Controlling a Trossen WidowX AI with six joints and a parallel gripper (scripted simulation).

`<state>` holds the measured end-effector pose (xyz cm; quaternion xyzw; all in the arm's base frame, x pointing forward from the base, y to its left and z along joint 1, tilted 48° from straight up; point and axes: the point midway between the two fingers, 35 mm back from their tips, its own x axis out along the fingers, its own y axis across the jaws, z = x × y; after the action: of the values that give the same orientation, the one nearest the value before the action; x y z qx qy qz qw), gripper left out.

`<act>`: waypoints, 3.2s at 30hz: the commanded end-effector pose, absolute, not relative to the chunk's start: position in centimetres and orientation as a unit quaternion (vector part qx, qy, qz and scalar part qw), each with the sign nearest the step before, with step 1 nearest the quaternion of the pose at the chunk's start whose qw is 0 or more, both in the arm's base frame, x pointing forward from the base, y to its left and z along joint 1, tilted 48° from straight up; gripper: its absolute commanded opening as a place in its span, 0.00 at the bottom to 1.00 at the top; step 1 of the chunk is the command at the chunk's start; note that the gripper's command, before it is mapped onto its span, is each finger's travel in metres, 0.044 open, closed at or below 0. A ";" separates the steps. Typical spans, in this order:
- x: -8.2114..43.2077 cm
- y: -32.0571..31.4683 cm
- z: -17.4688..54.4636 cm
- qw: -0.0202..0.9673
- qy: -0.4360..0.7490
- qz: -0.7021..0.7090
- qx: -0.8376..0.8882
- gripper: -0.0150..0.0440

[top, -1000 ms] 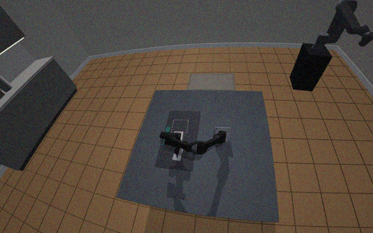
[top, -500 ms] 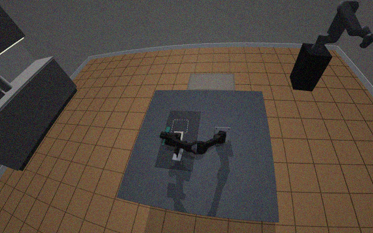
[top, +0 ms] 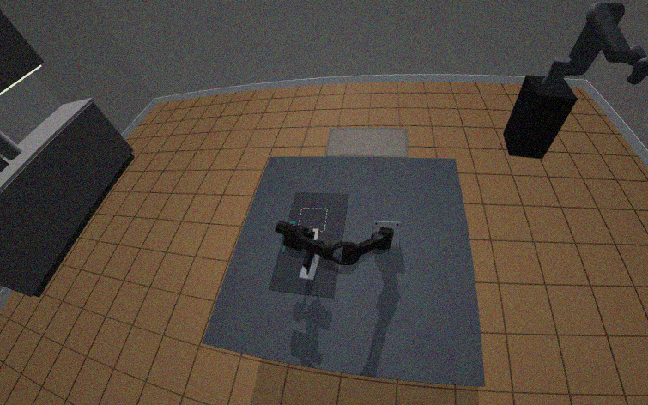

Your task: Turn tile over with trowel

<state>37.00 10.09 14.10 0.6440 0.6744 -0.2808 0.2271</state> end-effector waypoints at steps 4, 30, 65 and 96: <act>36.8 10.5 13.8 0.229 0.680 -0.282 0.637 0.71; 36.5 13.5 11.2 0.247 0.688 -0.261 0.630 0.71; 36.5 13.6 11.1 0.195 0.665 -0.315 0.648 0.47; 36.5 13.6 11.1 0.152 0.643 -0.359 0.660 0.71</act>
<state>36.57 13.51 11.09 0.6595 0.6426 -0.3579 0.1551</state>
